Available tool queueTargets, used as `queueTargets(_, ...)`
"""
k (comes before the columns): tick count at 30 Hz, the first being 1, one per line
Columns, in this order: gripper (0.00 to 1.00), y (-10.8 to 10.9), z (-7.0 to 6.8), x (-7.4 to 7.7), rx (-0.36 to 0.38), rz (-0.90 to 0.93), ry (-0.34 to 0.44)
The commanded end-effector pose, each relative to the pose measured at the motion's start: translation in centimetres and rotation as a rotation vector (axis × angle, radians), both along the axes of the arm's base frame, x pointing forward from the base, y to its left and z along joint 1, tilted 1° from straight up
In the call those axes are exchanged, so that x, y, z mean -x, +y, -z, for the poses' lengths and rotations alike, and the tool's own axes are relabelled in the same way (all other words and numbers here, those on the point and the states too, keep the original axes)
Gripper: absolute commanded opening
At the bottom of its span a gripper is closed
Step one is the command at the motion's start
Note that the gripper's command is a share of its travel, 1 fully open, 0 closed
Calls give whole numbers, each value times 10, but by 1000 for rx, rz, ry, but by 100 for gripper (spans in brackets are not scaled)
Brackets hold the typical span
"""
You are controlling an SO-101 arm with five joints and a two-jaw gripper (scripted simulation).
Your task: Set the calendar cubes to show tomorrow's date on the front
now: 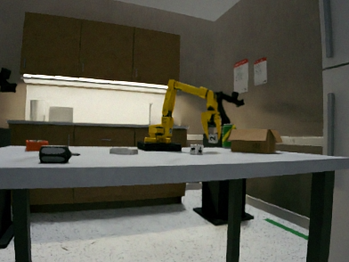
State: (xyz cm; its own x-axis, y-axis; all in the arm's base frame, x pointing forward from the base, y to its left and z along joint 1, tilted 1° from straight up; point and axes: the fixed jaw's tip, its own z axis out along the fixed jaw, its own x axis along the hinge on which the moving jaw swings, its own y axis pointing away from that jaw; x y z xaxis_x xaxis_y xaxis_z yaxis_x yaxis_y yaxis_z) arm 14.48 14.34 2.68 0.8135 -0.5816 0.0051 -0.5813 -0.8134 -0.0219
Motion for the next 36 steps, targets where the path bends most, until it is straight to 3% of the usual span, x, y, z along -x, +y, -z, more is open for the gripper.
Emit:
queueTargets(1, 0, -3, 7, 5, 24, 2, 26)
queueTargets(36, 0, -3, 19, 5, 24, 2, 26)
